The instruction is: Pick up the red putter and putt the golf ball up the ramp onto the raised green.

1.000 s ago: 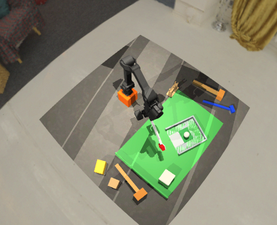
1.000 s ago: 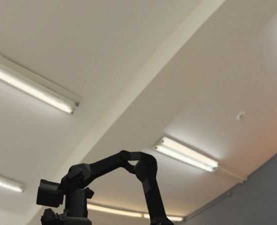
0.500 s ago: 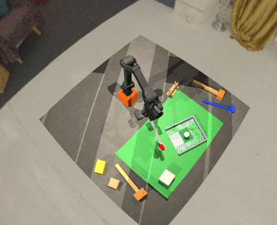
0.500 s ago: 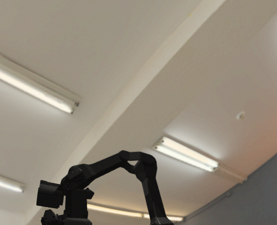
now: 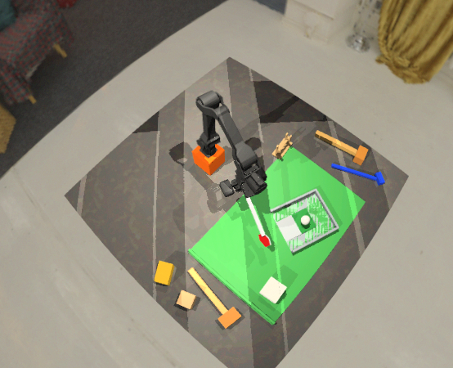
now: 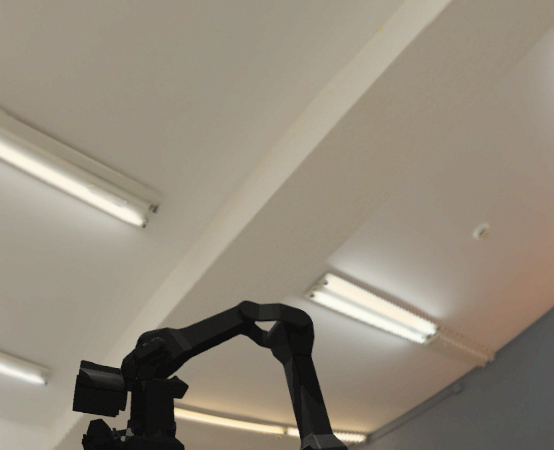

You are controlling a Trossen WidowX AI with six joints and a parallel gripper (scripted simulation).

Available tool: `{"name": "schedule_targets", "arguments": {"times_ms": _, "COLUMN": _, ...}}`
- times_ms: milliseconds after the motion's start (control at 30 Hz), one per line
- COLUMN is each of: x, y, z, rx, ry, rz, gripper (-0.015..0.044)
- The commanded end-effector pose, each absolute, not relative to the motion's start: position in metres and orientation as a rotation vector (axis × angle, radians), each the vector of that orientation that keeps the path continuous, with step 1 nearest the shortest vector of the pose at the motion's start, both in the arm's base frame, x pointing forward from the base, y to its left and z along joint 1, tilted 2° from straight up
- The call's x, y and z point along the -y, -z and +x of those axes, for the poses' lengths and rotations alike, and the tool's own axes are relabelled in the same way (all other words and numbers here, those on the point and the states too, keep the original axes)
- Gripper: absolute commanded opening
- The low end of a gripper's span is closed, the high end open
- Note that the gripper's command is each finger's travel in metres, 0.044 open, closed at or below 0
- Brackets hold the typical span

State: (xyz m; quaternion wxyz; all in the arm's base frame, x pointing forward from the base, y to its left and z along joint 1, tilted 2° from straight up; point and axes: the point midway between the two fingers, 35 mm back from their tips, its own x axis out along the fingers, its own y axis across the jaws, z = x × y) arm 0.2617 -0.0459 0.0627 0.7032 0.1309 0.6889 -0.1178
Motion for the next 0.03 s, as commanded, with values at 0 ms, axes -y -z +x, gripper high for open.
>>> {"name": "schedule_targets", "arguments": {"times_ms": 0, "x": 0.046, "y": -0.0624, "z": 0.2626, "rx": -1.529, "ry": 0.262, "rz": 0.291, "gripper": 0.0}}
